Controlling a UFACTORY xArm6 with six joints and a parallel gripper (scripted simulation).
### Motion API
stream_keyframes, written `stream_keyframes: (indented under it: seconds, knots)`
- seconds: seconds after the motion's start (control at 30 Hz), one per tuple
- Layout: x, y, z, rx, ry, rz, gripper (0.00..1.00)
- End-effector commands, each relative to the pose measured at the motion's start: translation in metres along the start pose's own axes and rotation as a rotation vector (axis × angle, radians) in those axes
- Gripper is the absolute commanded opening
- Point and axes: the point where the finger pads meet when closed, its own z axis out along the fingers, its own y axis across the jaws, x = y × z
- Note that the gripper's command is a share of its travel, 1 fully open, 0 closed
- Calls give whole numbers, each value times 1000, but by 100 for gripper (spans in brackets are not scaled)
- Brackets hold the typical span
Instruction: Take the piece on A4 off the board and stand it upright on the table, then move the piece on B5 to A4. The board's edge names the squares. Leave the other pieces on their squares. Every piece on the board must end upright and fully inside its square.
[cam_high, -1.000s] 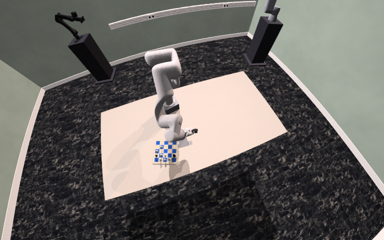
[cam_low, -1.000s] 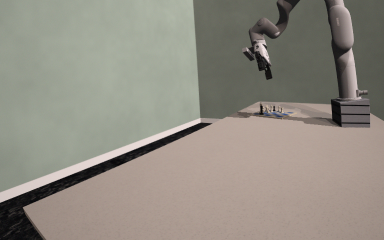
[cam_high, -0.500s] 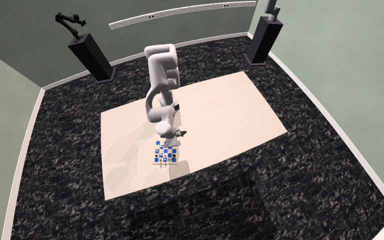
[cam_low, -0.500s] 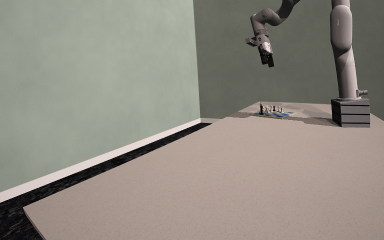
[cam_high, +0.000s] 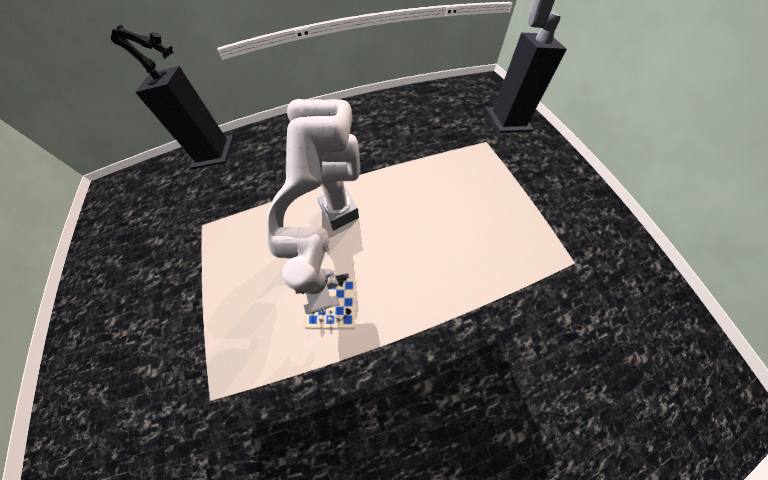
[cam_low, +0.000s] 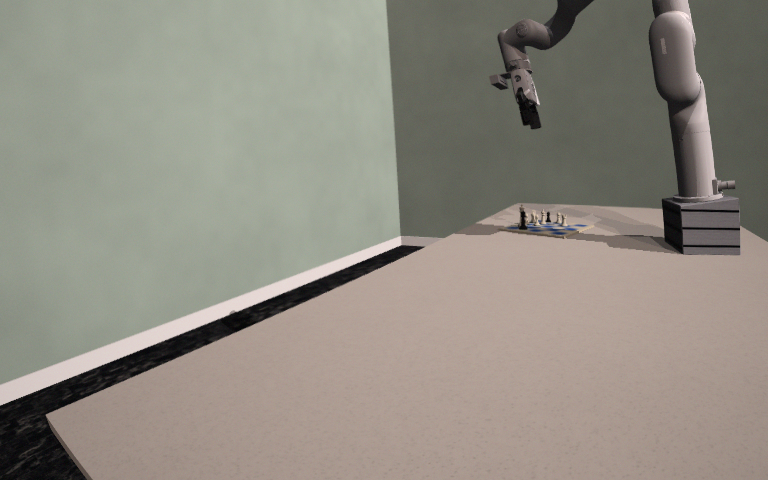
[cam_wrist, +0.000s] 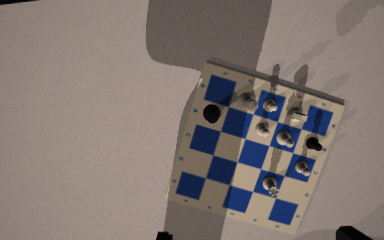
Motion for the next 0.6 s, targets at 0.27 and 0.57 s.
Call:
stream_keyframes:
  seconds: [0.27, 0.57]
  knots:
    - [37, 54, 11, 141, -27, -234, 100]
    - [53, 95, 26, 230, 1, -388, 100]
